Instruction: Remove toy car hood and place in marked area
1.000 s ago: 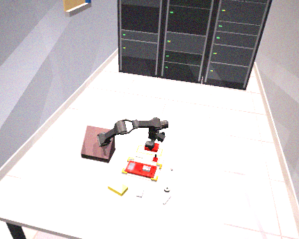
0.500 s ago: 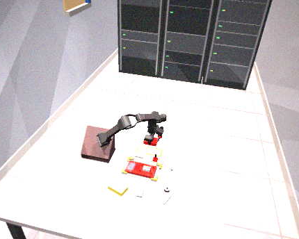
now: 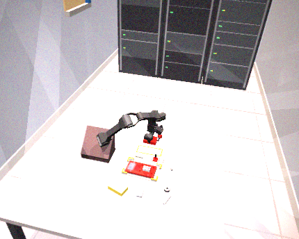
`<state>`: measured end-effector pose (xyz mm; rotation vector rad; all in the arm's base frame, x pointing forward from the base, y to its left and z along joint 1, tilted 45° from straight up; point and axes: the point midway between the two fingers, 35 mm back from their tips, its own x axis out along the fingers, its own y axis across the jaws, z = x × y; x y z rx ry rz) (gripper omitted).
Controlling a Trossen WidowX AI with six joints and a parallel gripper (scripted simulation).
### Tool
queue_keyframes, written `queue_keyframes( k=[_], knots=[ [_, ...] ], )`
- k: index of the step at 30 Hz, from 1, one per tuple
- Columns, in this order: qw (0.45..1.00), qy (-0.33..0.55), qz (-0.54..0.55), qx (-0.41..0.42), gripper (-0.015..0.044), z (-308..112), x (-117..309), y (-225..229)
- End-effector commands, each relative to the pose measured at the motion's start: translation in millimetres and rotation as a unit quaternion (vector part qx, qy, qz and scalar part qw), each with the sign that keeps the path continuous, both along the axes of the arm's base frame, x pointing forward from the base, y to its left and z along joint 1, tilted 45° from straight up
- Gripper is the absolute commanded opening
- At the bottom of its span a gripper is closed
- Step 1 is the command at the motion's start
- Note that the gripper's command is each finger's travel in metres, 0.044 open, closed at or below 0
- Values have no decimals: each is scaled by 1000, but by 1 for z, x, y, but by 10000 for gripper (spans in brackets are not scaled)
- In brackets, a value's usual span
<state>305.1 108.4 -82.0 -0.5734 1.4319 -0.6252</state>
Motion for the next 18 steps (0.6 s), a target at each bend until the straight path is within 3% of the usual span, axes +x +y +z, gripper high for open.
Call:
queue_keyframes(
  k=[1,18],
  knots=[
    [1000,-2,-2,1,0,-3,0,-2],
    [1000,-2,-2,1,0,-10,1,-9]
  ],
)
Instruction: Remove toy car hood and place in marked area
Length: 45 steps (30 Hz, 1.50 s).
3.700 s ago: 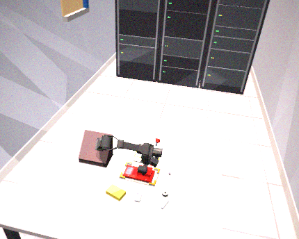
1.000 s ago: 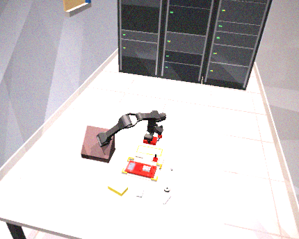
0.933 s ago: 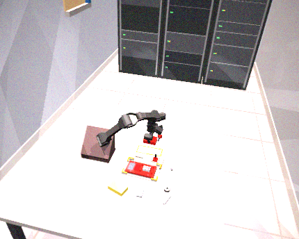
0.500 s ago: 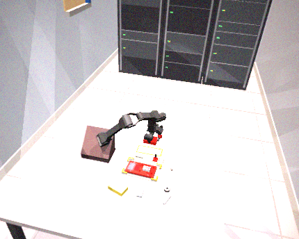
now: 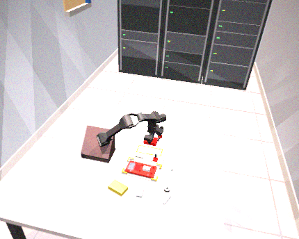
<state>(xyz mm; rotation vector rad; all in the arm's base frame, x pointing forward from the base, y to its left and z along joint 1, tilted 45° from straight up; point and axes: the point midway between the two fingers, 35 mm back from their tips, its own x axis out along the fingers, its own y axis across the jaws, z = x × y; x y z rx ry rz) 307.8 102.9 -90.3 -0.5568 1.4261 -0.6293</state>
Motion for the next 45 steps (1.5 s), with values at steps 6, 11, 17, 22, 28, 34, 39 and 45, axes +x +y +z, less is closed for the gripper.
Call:
queue_keyframes(
  k=[6,11,17,22,28,34,39,45],
  knots=[
    [1000,4,3,-3,0,-5,-1,-6],
    [1000,4,3,-3,0,-7,-1,-8],
    [1000,4,3,-3,0,-10,-1,-11],
    [1000,4,3,-3,0,-12,0,-13],
    [1000,4,3,-3,0,-15,0,-16],
    [1000,4,3,-3,0,-18,0,-18],
    [1000,4,3,-3,0,-20,0,-21],
    [1000,4,3,-3,0,-22,0,-23]
  ],
)
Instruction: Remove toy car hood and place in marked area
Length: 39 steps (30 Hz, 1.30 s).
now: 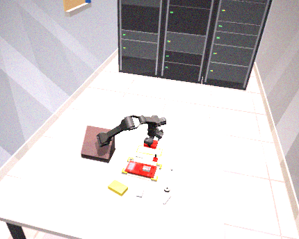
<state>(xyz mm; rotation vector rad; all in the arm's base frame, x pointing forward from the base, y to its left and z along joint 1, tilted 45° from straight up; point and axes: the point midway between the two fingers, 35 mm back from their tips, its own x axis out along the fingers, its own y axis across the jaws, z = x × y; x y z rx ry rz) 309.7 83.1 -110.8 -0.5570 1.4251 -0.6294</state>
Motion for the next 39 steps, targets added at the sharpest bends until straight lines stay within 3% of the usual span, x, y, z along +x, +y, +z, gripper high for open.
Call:
queue_keyframes(
  k=[1,39],
  knots=[
    [1000,4,2,-3,0,-2,-2,-4],
    [1000,4,2,-4,0,-19,-3,-22]
  ],
)
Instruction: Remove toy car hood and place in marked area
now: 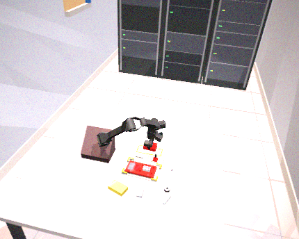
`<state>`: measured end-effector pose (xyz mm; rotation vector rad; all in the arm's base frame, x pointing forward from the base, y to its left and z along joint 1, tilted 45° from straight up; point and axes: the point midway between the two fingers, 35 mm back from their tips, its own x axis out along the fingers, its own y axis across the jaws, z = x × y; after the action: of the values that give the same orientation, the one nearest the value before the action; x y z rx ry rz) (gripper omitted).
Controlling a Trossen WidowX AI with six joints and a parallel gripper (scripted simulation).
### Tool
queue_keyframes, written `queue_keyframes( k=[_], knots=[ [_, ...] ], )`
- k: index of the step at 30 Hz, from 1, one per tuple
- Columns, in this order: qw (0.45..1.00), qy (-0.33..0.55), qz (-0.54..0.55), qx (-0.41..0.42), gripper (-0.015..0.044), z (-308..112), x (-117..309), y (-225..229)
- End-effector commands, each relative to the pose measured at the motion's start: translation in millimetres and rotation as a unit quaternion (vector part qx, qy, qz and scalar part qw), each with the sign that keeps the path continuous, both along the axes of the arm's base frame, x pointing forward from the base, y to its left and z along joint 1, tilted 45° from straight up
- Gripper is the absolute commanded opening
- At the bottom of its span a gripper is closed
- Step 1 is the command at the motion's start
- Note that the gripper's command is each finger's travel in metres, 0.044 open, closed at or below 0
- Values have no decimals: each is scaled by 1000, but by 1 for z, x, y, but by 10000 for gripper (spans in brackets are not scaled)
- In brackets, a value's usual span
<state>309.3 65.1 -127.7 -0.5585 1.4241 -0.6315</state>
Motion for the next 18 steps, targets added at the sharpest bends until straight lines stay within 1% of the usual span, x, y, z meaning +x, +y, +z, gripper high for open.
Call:
queue_keyframes(
  k=[1,18],
  knots=[
    [1000,5,2,-3,0,-2,-2,-4],
    [1000,5,2,-4,0,-7,-3,-9]
  ],
)
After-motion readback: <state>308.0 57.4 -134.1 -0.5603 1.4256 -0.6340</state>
